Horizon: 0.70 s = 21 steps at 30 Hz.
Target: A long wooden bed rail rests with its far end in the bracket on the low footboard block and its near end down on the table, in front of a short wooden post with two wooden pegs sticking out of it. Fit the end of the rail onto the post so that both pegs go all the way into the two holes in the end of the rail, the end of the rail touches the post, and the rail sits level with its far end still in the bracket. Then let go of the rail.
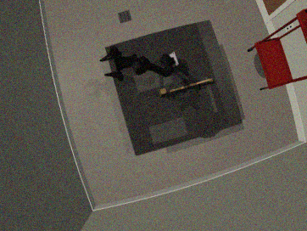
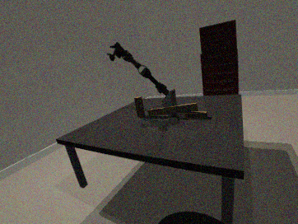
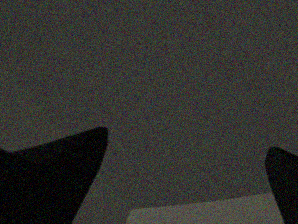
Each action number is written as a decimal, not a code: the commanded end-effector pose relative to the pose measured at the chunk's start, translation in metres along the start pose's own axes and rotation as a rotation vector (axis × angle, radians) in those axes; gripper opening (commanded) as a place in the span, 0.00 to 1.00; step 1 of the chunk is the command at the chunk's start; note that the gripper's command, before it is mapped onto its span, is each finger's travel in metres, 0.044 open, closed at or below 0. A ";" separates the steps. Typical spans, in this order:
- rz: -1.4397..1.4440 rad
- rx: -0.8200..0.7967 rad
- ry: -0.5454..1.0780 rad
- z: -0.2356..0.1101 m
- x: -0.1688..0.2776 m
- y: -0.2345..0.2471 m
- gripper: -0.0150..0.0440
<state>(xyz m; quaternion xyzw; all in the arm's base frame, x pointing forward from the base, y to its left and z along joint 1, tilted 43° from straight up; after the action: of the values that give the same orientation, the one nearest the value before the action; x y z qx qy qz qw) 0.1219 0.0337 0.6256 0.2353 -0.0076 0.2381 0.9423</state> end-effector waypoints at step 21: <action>0.687 -0.022 -0.125 0.009 -0.102 0.020 1.00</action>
<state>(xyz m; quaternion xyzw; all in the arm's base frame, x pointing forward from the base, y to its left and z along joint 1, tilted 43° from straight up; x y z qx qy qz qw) 0.0377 0.0107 0.6316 0.2249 -0.1203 0.4806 0.8390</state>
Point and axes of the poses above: the point midway between the two fingers, 35 mm back from their tips, its own z axis out along the fingers, its own y axis across the jaws, x = y × z, the point moved 10 cm from there along -z, back along the fingers, and after that the axes turned 10 degrees about -z, right-handed, at the moved point
